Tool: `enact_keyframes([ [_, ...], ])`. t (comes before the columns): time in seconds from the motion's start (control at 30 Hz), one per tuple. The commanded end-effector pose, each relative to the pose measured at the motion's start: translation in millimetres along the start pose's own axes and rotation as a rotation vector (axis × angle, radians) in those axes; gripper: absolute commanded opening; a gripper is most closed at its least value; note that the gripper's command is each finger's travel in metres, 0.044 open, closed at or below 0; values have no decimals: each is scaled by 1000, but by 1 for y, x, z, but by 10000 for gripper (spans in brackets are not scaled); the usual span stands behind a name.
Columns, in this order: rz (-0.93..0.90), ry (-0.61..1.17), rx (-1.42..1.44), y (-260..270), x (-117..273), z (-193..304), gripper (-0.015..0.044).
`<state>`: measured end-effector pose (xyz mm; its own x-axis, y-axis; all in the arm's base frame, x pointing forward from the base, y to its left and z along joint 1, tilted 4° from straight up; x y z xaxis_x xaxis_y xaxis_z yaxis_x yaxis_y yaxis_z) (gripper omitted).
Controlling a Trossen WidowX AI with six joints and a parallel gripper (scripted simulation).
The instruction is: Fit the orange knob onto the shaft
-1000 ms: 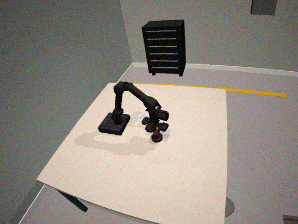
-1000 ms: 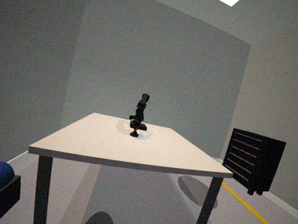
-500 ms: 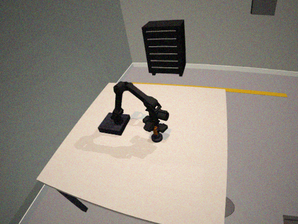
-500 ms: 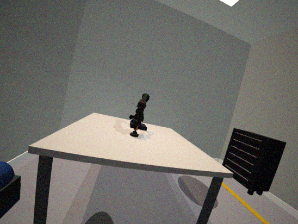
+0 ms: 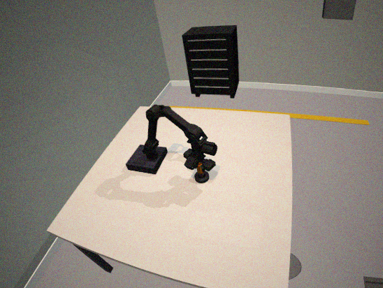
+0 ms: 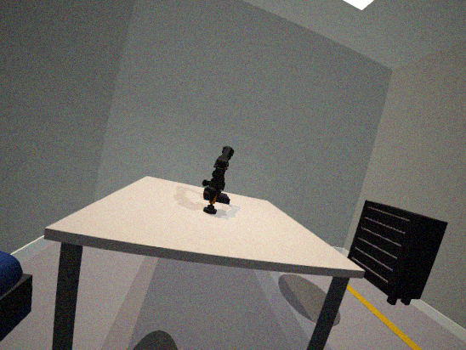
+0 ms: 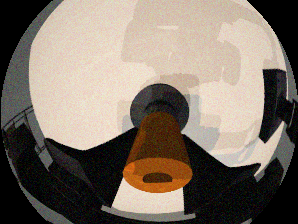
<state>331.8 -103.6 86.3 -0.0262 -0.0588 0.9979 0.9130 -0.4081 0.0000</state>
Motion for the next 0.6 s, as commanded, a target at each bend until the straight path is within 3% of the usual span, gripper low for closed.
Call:
enact_keyframes([
  [0.0,-2,-1,-4,1,0,0,0],
  [0.57,-2,-1,-58,1,5,0,0],
])
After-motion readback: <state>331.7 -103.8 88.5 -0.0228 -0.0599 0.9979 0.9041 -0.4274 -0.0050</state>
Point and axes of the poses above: the point midway between the two fingers, 35 mm back from their tips, its own x axis back along the fingers, its own y axis across the jaws, z = x × y, the point moved 3 cm from there along x, back along the fingers, and after that the axes turned 8 degrees about x, right-handed, at the moved point
